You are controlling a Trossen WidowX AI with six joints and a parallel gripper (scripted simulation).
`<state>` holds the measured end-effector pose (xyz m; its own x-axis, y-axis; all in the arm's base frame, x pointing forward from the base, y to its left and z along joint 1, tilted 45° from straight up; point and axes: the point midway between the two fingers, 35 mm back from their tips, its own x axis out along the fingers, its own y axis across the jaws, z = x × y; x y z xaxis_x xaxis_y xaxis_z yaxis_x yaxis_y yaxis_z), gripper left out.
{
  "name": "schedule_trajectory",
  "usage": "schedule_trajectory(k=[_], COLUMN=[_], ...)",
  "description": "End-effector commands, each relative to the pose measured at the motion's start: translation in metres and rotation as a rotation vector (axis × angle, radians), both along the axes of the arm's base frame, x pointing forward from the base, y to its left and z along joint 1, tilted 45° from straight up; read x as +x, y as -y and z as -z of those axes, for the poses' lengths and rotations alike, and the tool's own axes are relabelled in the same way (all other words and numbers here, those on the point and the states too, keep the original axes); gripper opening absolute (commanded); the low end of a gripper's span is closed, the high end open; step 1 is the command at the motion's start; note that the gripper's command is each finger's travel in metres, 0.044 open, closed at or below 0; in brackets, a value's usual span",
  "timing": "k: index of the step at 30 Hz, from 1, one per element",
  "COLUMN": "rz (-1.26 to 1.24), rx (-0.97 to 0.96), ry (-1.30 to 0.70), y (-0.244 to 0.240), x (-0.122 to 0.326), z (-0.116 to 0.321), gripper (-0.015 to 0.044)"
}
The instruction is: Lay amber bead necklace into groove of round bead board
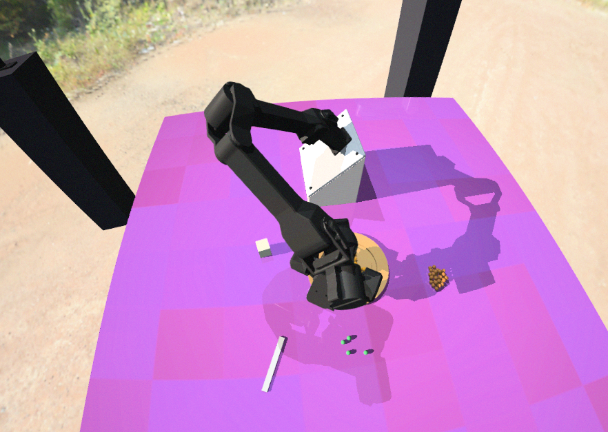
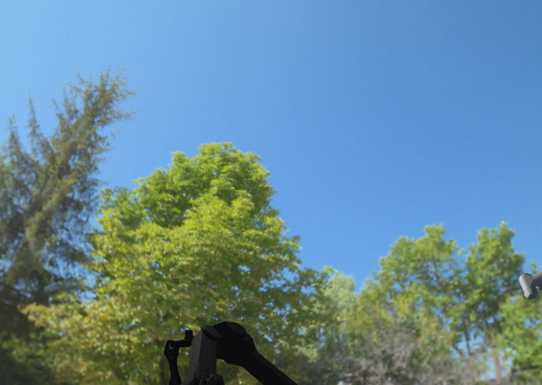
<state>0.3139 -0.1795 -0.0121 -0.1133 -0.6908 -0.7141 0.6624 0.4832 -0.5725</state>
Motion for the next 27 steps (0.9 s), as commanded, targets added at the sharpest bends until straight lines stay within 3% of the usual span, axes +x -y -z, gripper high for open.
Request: schedule_trajectory(k=[1,23,27], rz=[0.004,0.004,-0.003], rx=[-0.003,-0.003,-0.001], ry=[0.000,0.000,-0.007], y=[0.000,0.000,-0.015], x=[0.000,0.000,-0.002], z=[-0.001,-0.001,-0.009], gripper=[0.0440,0.0440,0.0335])
